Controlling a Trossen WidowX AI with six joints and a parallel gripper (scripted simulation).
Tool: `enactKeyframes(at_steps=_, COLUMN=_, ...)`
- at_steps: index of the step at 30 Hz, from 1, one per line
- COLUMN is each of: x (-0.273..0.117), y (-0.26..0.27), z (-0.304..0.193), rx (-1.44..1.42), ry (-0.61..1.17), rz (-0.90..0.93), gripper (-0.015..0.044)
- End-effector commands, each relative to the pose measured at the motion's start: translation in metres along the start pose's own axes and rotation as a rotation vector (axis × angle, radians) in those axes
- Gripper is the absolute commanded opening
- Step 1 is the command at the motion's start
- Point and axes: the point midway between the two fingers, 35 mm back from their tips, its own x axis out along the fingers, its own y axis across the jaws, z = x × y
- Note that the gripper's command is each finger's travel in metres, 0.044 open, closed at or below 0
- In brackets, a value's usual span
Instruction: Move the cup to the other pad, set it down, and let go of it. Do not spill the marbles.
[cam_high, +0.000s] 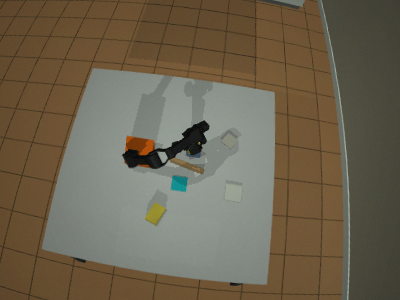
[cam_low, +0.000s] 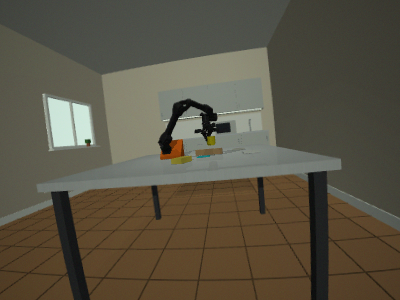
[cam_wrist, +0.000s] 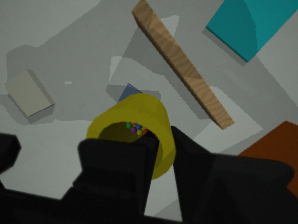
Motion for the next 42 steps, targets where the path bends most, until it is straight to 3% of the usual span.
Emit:
enactKeyframes(at_steps=1, x=-0.002, y=-0.005, z=0.007, rx=0.001, ry=-0.002, rz=0.009, gripper=0.0000)
enactKeyframes(at_steps=42, x=-0.002, y=-0.067, z=0.067, rx=0.000, ry=-0.004, rz=0.007, gripper=0.0000)
